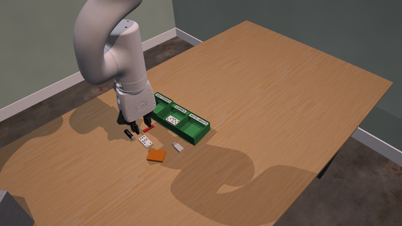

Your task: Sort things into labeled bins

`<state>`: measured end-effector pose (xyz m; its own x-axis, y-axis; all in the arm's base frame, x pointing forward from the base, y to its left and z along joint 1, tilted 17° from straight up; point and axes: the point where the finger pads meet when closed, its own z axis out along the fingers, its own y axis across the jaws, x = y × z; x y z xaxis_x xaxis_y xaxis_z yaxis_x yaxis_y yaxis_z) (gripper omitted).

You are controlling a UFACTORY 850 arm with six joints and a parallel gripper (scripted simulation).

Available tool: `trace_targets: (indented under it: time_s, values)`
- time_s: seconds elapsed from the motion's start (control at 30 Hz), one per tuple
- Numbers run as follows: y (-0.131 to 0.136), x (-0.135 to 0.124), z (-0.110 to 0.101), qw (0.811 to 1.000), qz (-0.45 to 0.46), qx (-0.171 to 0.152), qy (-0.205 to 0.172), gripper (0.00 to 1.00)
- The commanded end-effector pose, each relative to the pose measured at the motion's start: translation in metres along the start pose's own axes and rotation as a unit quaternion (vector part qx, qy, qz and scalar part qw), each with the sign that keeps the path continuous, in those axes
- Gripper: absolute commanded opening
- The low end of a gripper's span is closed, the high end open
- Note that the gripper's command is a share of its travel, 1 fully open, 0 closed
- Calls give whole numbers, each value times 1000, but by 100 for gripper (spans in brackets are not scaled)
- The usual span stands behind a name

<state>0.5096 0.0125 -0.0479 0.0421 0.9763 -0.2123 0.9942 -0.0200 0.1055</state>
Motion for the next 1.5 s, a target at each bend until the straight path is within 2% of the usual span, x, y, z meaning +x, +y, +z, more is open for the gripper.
trace_targets:
  time_s: [0.0,1.47]
  values:
    - [-16,0,0,999,4,-47,1,41]
    - [-6,0,-1,999,4,-47,1,41]
